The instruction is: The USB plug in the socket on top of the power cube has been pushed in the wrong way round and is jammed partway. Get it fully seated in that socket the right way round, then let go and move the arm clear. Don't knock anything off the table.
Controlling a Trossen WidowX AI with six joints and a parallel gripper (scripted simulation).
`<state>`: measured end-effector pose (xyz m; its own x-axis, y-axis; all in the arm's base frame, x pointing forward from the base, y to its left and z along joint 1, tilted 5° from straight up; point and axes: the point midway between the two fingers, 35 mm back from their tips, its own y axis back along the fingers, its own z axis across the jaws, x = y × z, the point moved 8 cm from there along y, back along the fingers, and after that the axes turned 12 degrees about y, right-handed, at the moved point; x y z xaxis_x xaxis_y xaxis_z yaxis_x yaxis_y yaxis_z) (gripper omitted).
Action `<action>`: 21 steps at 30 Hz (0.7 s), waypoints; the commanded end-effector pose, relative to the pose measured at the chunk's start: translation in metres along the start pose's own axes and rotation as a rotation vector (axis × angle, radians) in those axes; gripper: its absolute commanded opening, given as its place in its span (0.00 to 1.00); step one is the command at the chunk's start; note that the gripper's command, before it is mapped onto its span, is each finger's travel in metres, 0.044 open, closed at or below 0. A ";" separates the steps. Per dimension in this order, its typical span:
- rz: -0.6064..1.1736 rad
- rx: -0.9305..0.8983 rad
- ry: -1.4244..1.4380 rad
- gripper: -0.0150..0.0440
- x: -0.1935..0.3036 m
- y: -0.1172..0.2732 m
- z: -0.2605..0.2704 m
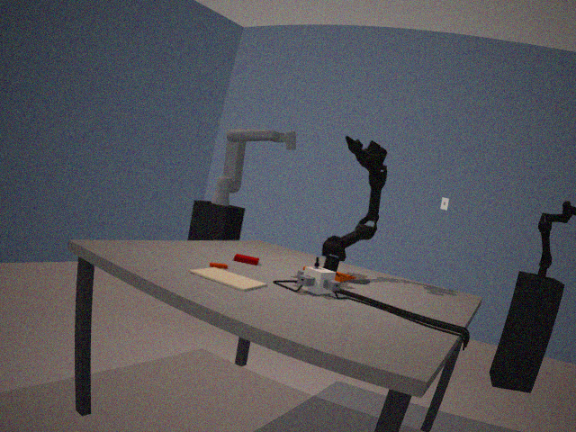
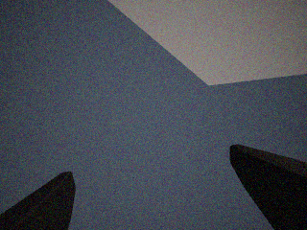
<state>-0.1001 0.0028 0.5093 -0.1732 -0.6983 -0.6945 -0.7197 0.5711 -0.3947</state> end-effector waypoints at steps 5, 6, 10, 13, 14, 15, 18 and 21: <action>0.044 -0.222 0.130 1.00 -0.002 -0.064 0.040; 0.054 -0.247 0.143 1.00 -0.002 -0.071 0.045; 0.110 -0.409 0.221 1.00 0.001 -0.110 0.081; 0.157 -0.561 0.264 1.00 0.006 -0.141 0.117; 0.172 -0.611 0.280 1.00 0.008 -0.150 0.129; 0.187 -0.661 0.296 1.00 0.010 -0.159 0.142; 0.208 -0.774 0.267 1.00 0.014 -0.175 0.174; 0.239 -0.920 0.339 1.00 0.021 -0.192 0.211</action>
<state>0.1372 -0.0330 0.4679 -0.4401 -0.7529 -0.4892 -0.8951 0.3251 0.3051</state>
